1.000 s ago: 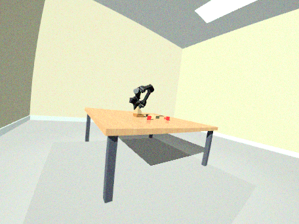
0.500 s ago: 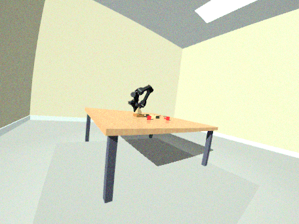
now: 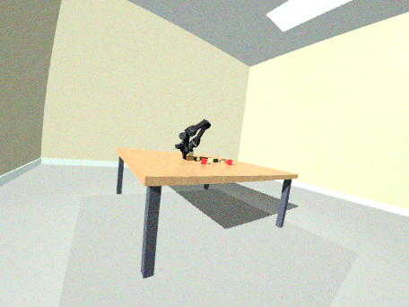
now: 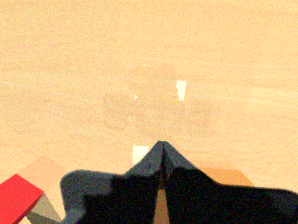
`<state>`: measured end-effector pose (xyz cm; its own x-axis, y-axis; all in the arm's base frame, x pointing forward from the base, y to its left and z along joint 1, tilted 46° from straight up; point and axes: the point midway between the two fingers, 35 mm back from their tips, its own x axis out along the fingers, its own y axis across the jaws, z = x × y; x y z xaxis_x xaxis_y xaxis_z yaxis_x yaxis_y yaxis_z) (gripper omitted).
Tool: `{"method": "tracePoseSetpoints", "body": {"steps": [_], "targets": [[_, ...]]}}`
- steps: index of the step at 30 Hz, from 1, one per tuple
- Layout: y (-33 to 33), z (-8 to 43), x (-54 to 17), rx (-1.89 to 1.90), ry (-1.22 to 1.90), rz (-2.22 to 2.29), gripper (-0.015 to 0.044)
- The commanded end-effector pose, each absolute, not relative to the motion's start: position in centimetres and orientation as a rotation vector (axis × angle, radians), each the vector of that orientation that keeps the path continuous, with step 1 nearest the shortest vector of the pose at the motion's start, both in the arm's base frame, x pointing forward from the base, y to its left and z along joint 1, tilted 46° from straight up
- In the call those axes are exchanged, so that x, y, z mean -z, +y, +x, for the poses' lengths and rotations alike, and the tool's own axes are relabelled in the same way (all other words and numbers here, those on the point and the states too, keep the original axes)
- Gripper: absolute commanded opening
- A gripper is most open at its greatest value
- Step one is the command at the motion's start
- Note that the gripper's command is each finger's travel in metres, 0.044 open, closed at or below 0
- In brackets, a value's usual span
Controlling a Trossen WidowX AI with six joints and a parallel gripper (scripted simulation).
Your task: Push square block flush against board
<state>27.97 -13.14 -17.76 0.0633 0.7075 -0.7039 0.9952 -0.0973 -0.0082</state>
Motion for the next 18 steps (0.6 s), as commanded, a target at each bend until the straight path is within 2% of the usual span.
{"method": "tracePoseSetpoints", "body": {"steps": [1, 18], "targets": [[-12.6, 28.1, 17.4, 0.772, 1.693, 1.866, 0.0], [-11.3, 28.4, 15.9, 0.773, 1.694, 1.866, 0.0]]}}
